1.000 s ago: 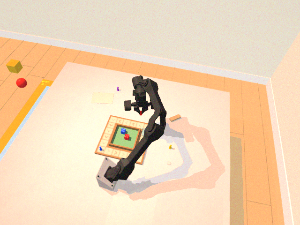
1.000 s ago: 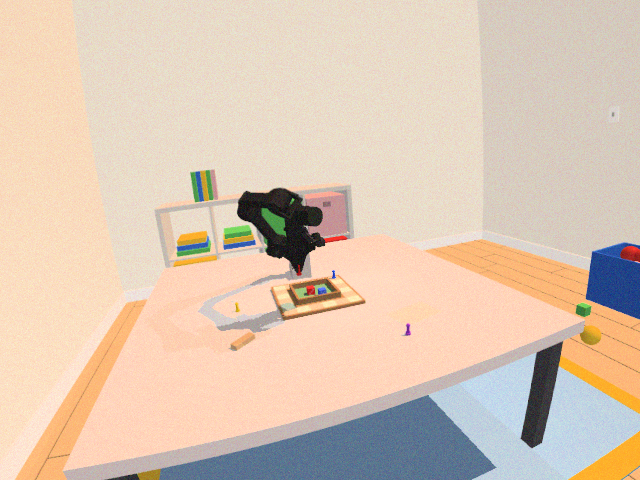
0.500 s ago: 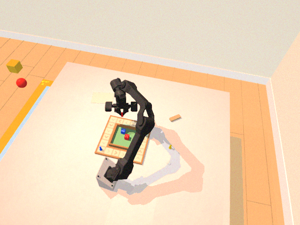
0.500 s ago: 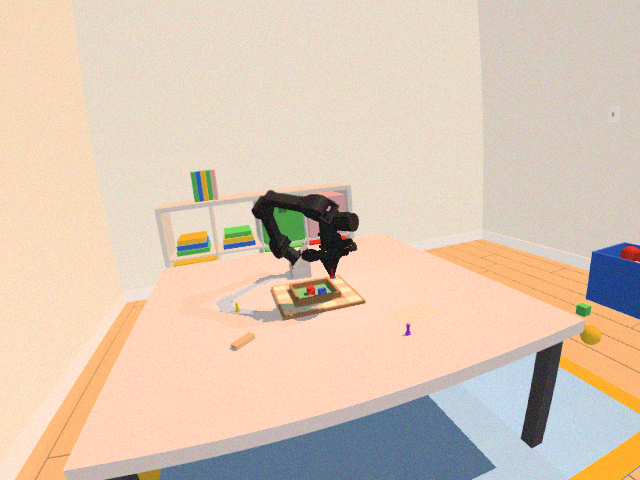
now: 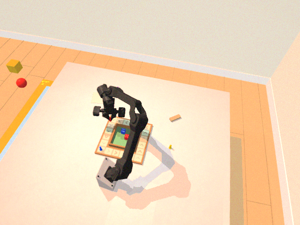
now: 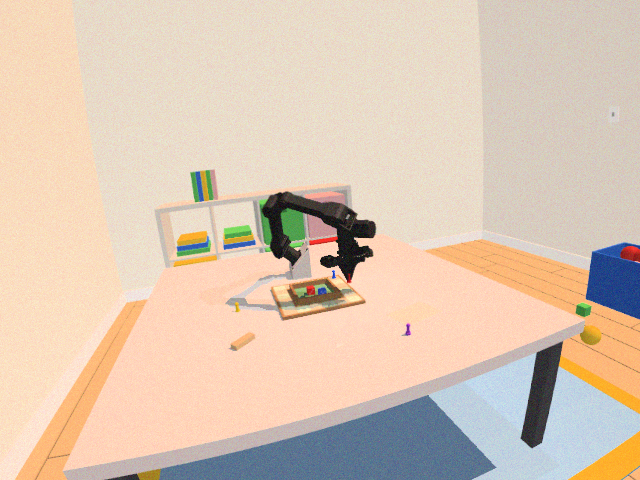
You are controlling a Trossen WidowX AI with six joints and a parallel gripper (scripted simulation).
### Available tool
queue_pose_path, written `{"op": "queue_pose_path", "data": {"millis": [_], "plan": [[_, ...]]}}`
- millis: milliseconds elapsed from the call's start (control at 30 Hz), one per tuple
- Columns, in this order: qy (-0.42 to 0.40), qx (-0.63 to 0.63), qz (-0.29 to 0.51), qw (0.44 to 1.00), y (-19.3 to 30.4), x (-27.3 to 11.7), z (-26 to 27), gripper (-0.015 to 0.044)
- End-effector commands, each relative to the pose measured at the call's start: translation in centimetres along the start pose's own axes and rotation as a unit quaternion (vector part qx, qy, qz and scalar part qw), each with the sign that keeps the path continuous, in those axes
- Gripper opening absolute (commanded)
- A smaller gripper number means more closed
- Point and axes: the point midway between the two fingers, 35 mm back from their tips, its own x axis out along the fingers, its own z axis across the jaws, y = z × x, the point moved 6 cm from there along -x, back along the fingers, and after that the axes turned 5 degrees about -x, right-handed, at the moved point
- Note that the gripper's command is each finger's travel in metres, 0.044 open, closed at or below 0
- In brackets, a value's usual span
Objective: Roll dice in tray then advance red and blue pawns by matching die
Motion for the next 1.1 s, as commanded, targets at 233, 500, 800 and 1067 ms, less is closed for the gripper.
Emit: {"op": "queue_pose_path", "data": {"millis": [233,500,800,1067], "plan": [[0.003,-0.001,0.005,1.000,0.2,3.1,0.0,0.0000],[0.003,-0.001,0.005,1.000,0.2,4.1,0.0,0.0000],[0.001,0.003,0.003,1.000,0.1,4.3,0.0,0.0105],[0.001,0.003,0.003,1.000,0.1,4.3,0.0,0.0315]]}}
